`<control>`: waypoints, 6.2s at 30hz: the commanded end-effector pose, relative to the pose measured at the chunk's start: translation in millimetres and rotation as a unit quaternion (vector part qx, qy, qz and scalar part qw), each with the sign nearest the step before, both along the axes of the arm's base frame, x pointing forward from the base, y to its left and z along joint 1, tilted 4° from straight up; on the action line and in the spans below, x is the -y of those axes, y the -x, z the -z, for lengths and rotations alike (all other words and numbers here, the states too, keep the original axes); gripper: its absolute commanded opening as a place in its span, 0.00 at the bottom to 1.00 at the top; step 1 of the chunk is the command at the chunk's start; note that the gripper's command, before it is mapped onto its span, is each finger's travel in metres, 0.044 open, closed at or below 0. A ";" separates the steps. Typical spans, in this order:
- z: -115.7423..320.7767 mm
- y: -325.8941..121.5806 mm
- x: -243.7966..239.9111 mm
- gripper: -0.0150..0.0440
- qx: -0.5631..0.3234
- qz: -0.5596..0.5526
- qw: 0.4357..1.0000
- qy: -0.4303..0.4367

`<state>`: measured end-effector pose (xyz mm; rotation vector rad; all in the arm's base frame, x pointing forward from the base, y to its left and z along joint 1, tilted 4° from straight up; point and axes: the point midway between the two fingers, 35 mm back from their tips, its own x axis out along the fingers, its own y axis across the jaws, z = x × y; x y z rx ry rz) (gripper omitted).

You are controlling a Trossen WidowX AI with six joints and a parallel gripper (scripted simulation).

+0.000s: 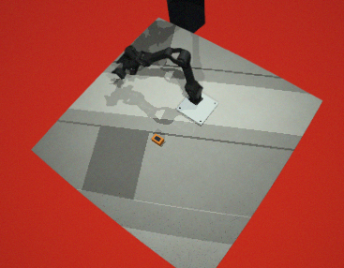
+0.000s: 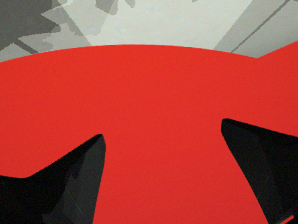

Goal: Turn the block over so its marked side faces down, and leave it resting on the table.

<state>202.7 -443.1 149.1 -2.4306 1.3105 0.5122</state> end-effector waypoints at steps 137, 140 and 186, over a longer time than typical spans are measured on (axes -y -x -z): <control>96.3 -145.9 -456.9 0.25 0.188 0.677 0.450 -0.551; 97.6 -146.2 -456.9 0.25 0.198 0.665 0.443 -0.567; 129.8 -155.7 -457.0 0.25 0.309 0.481 0.334 -0.750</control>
